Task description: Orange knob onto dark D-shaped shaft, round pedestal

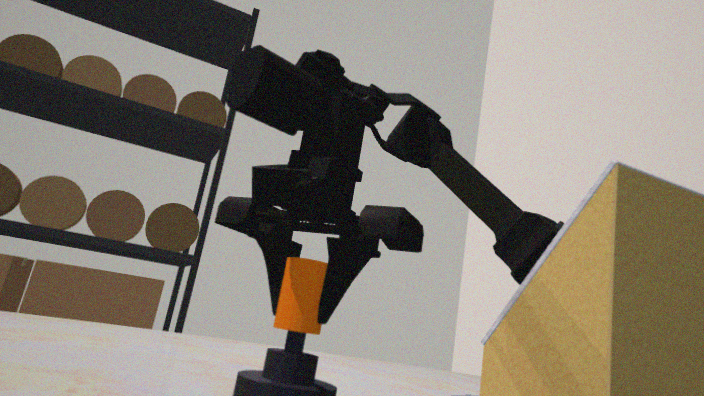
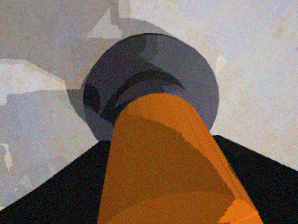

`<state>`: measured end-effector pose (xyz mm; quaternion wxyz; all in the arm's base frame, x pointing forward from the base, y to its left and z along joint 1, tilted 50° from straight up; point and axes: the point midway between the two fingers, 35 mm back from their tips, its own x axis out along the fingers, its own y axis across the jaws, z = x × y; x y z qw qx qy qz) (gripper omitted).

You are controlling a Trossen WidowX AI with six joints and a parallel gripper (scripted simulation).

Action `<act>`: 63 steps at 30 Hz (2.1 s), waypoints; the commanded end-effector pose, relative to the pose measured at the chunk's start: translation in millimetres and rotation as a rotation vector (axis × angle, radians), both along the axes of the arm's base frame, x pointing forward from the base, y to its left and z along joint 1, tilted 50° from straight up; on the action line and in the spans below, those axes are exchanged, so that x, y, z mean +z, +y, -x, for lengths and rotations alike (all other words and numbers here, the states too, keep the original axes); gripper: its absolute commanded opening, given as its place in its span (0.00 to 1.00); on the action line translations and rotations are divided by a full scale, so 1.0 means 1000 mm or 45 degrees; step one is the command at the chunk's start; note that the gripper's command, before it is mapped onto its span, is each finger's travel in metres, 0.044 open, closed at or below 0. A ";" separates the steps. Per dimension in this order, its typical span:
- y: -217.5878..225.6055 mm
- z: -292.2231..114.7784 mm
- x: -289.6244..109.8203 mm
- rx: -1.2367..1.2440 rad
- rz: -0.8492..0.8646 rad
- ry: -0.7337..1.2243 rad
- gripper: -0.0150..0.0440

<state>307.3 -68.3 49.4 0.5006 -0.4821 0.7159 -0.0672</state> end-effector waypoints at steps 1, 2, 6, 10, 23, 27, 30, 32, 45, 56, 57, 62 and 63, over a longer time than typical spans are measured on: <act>0.000 0.000 0.000 0.006 0.004 0.002 0.25; 0.000 0.000 0.000 0.006 0.004 0.002 0.25; 0.002 0.001 0.001 0.006 0.004 0.002 0.25; 0.004 0.001 0.003 0.006 0.004 0.002 0.25; 0.001 0.000 0.000 0.179 -0.005 0.204 0.25; 0.000 0.001 0.000 0.179 -0.005 0.204 0.25; 0.000 0.001 0.000 0.179 -0.005 0.204 0.25; 0.000 0.001 0.000 0.179 -0.005 0.204 0.25; 0.003 -0.001 0.003 0.282 -0.010 0.324 0.25; 0.001 0.000 0.001 0.353 -0.014 0.407 0.25; 0.001 0.000 0.001 0.353 -0.014 0.407 0.25; 0.001 0.000 0.002 0.353 -0.014 0.407 0.25; 0.001 0.000 0.002 0.353 -0.014 0.407 0.25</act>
